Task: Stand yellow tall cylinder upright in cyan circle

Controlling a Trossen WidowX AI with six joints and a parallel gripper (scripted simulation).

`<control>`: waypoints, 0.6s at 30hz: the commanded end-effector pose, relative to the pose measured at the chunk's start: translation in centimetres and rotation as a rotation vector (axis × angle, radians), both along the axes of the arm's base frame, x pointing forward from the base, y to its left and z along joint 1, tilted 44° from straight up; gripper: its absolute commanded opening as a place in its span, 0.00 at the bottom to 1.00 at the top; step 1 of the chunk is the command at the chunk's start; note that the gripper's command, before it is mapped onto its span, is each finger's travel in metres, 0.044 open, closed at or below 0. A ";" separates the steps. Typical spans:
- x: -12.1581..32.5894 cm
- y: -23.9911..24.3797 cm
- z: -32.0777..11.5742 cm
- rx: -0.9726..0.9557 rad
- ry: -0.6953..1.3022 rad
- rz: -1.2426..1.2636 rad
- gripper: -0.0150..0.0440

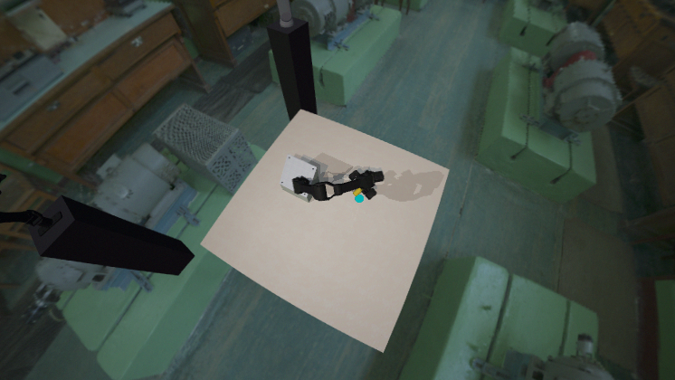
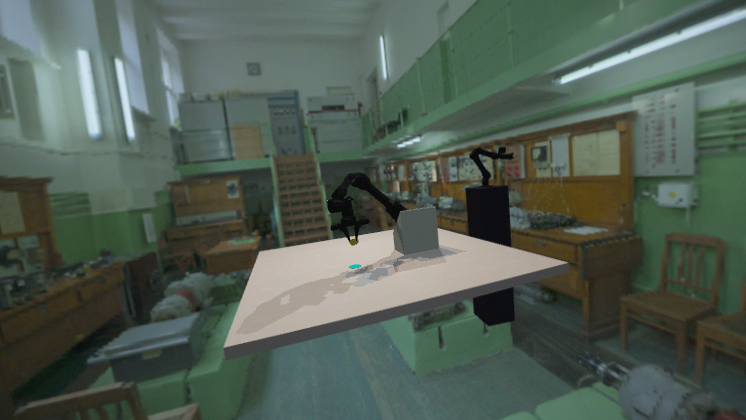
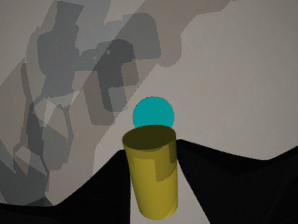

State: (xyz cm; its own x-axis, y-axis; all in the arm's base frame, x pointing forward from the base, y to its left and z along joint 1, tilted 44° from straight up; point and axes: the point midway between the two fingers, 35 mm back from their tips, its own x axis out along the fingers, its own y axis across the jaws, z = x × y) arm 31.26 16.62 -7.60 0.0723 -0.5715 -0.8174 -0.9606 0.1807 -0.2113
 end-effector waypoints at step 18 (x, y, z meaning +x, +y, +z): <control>-0.3 -0.6 -1.2 0.148 0.046 -0.029 0.43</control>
State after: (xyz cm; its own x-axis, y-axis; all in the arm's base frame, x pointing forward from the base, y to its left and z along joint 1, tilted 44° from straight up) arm 31.11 16.09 -8.73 0.0251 -0.4649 -0.8850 -0.9617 0.2306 -0.1484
